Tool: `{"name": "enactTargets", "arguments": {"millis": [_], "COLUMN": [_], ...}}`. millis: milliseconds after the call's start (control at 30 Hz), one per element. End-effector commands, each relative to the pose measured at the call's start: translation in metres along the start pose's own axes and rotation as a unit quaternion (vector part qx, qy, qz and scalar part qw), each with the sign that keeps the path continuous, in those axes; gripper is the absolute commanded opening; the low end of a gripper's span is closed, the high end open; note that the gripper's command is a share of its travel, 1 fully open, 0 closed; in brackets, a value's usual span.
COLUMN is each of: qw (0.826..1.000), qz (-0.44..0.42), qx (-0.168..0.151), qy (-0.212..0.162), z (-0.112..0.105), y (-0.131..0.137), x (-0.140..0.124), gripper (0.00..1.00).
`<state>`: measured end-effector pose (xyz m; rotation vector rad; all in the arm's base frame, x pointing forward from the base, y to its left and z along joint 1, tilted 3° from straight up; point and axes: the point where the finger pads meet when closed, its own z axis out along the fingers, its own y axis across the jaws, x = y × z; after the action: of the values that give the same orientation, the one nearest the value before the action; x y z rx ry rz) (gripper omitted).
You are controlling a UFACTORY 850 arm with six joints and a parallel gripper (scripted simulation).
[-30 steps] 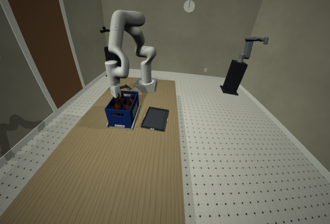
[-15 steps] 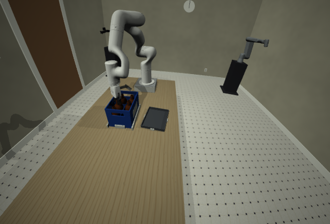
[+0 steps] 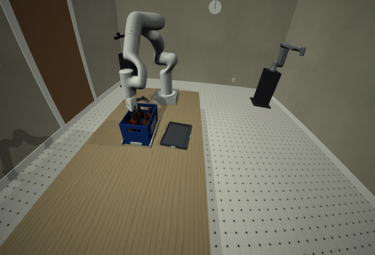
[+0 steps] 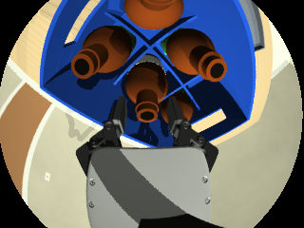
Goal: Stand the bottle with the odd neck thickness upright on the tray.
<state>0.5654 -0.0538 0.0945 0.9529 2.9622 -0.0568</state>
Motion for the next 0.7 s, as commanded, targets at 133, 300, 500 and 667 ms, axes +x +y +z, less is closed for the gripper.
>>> {"name": "enactTargets", "arguments": {"millis": [133,300,500,667], "qw": [1.0,1.0,1.0,1.0], "qz": [0.0,0.0,0.0,0.0], "qx": [-0.001,-0.001,-0.001,-0.001], "qy": [-0.001,-0.001,-0.001,-0.001], "z": [-0.001,-0.002,-0.011,-0.024], "y": [0.0,0.0,0.0,0.0], "x": [-0.001,-0.001,-0.001,-0.001], "gripper": [0.65,0.65,0.65,0.65]}}
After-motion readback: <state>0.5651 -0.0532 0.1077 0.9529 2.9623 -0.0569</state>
